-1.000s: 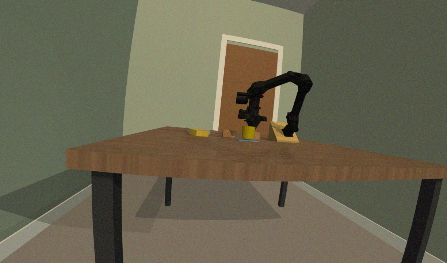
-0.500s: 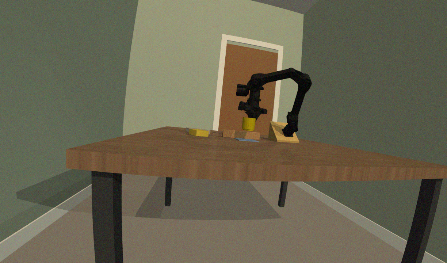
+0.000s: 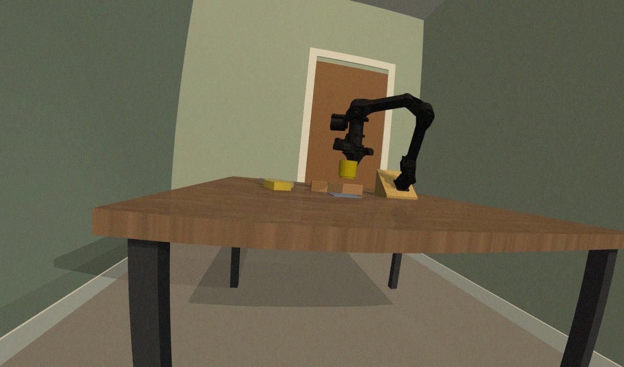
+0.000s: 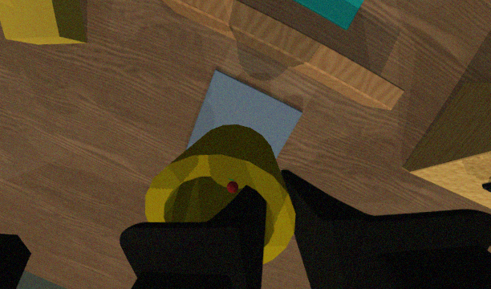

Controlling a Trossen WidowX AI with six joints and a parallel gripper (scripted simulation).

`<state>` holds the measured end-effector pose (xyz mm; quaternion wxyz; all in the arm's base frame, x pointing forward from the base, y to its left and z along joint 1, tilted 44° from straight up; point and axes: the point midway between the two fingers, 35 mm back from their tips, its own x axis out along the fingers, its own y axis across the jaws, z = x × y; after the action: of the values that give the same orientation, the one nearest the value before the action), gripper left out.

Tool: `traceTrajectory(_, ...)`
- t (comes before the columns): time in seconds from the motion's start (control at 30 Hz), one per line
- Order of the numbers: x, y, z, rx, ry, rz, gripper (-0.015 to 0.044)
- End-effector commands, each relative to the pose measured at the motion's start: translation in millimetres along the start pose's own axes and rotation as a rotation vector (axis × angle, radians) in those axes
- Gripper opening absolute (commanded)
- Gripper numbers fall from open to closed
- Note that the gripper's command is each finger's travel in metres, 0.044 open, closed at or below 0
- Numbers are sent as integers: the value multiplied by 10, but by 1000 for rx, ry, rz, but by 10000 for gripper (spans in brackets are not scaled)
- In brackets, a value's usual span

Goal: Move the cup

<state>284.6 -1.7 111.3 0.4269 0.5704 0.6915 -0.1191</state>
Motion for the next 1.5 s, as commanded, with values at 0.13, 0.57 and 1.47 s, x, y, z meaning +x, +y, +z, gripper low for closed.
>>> traceTrajectory(0.13,1,2,3,1,-1,1,0)
traceTrajectory(0.57,-10,-128,252,0,-4,-2,0)
traceTrajectory(1.47,-35,-490,910,-1,-8,-4,0)
